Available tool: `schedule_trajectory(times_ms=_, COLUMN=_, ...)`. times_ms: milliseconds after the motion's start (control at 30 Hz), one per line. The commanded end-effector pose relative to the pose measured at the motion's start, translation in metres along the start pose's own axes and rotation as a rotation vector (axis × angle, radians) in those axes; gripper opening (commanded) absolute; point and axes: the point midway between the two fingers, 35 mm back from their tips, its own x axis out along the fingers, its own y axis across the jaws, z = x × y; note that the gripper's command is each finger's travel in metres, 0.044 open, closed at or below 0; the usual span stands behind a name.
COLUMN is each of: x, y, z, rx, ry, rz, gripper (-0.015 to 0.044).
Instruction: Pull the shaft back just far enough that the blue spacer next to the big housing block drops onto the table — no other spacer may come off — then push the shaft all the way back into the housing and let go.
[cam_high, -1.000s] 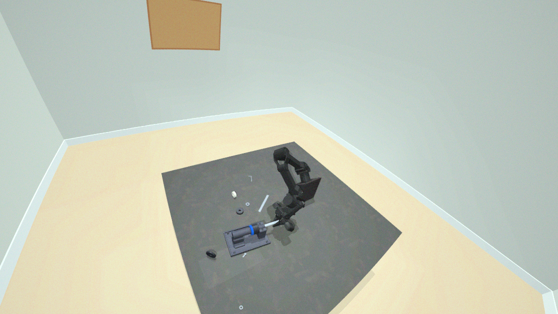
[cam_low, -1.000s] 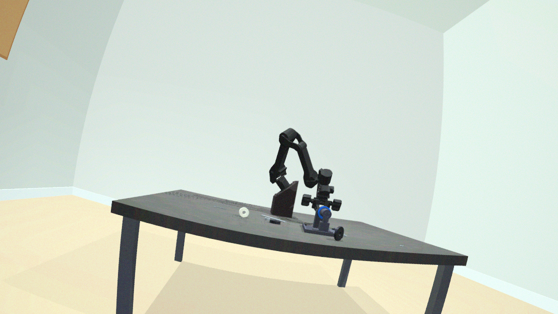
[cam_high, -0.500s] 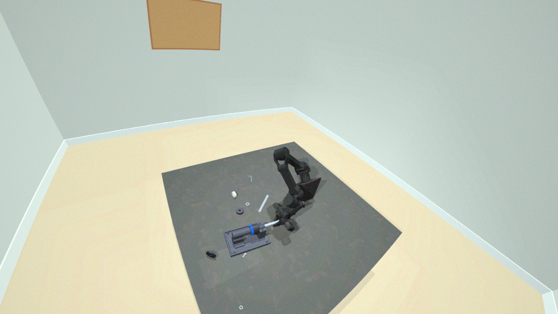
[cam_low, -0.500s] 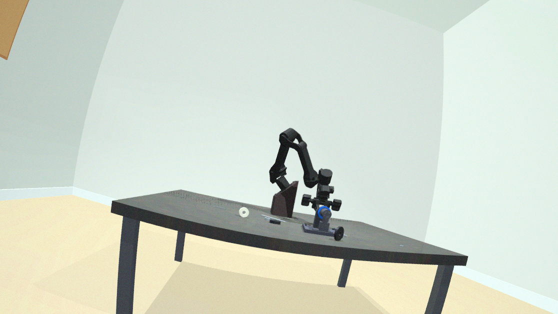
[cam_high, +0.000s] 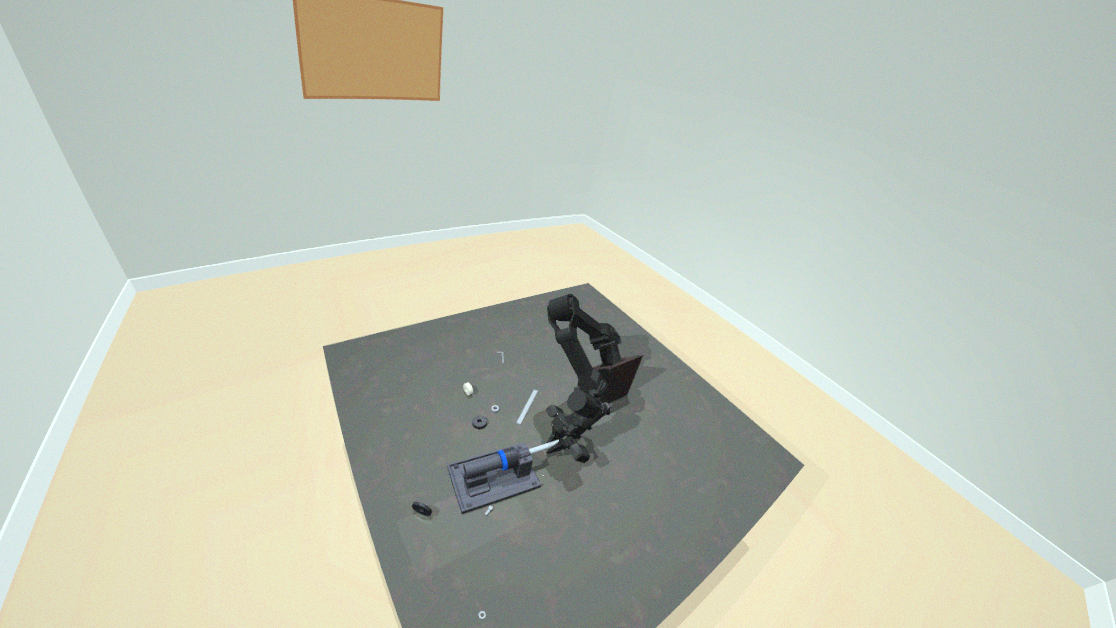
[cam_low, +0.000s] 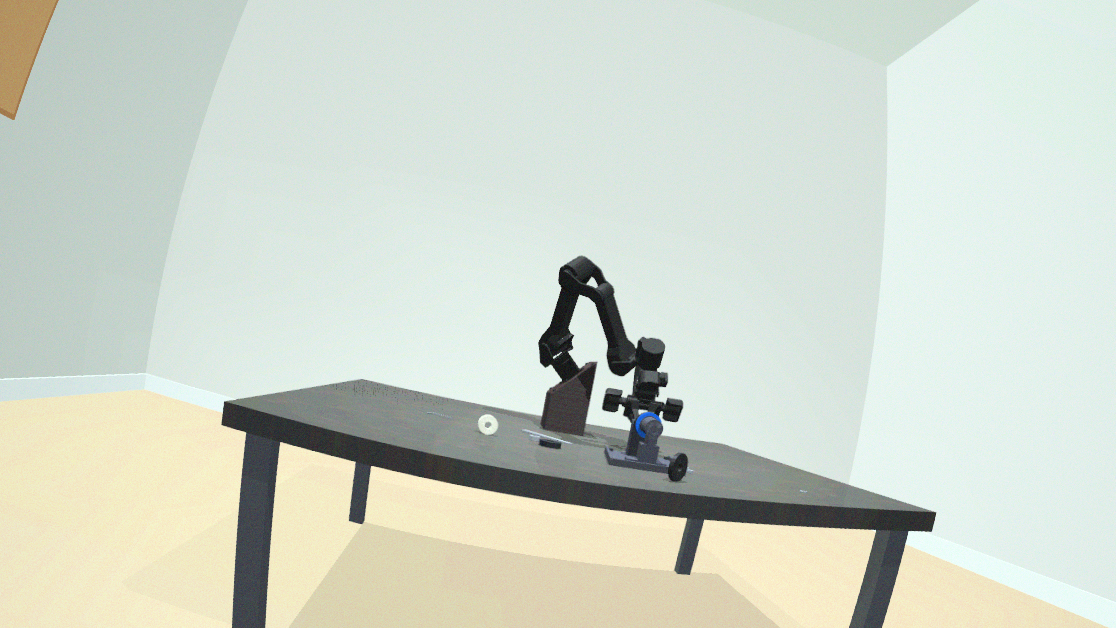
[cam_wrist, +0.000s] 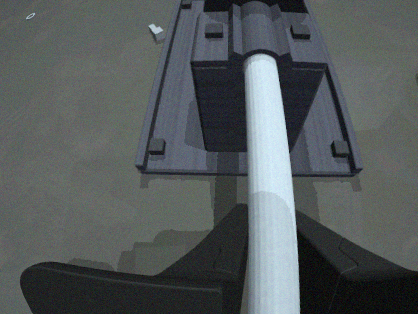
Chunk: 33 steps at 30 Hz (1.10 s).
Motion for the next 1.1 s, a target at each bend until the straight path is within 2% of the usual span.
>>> schedule_trajectory(times_ms=0, x=-0.0010, y=-0.0001, z=-0.0005, rx=0.001, ry=-0.001, rz=-0.003, gripper=0.0000)
schedule_trajectory(times_ms=1067, x=-0.0036, y=-0.0001, z=-0.0031, rx=0.001, ry=-0.001, rz=-0.002, gripper=0.0000)
